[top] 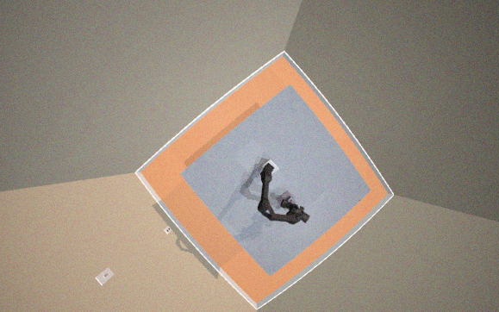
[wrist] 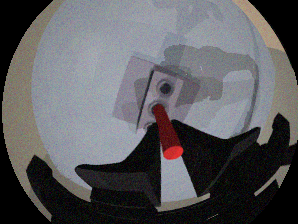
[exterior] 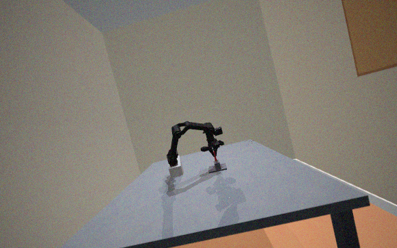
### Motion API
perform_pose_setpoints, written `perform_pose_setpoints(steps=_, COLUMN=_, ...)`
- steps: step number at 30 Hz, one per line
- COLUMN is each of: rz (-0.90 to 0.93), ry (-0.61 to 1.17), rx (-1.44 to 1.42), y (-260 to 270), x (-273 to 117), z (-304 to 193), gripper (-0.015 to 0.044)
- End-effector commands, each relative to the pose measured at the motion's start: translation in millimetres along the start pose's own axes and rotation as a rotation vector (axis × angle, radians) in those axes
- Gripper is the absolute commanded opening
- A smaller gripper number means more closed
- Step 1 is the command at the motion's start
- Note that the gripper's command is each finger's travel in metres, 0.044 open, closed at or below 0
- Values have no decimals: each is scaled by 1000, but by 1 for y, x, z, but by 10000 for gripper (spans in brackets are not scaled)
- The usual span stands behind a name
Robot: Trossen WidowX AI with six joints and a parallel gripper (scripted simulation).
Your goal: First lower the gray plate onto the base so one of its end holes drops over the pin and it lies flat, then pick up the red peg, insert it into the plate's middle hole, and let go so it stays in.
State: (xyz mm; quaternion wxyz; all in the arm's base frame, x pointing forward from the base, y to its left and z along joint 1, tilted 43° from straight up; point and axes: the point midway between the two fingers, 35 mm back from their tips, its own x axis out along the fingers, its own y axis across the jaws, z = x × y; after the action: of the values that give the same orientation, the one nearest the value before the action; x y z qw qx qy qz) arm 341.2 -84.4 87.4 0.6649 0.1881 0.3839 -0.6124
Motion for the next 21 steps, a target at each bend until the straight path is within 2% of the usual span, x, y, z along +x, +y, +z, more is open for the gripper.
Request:
perform_pose_setpoints(steps=1, rz=0, ry=0, rx=0, y=0, x=0, z=0, gripper=0)
perform_pose_setpoints(steps=2, rz=0, ry=0, rx=0, y=0, x=0, z=0, gripper=0)
perform_pose_setpoints(steps=8, rz=0, ry=0, rx=0, y=0, x=0, z=0, gripper=150)
perform_pose_setpoints(steps=21, rz=0, ry=-3, rx=-7, y=0, x=-2, z=0, gripper=150)
